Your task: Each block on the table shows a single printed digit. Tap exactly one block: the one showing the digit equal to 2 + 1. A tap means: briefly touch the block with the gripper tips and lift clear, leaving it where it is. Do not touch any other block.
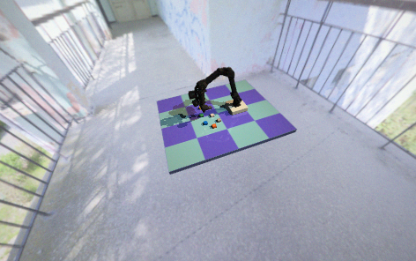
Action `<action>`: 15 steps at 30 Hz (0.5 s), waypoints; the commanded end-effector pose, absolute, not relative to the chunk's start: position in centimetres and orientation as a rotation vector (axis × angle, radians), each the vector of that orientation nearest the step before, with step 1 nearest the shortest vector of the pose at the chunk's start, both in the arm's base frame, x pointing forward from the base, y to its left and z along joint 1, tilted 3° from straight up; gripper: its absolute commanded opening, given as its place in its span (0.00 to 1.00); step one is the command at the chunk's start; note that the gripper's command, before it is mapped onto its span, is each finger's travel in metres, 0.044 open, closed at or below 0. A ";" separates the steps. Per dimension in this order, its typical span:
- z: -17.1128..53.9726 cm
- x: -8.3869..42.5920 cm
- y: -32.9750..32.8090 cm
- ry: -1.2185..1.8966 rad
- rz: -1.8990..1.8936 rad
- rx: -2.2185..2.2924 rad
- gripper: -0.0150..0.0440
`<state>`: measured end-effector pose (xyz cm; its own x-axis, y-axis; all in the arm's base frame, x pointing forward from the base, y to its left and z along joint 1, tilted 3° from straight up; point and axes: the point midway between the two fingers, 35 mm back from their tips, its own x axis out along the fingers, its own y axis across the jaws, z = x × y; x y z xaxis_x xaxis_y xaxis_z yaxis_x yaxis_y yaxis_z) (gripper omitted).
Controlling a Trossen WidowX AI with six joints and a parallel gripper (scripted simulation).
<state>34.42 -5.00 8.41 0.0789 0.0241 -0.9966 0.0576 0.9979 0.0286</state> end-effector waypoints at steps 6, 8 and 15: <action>11.3 32.0 7.3 1.502 -0.035 0.101 0.93; 11.9 30.8 9.9 1.506 -0.038 0.112 0.93; 13.6 26.4 16.2 1.518 -0.047 0.140 0.93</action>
<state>27.90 14.58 12.97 0.0531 0.0590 -0.9968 0.0955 0.9934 0.0639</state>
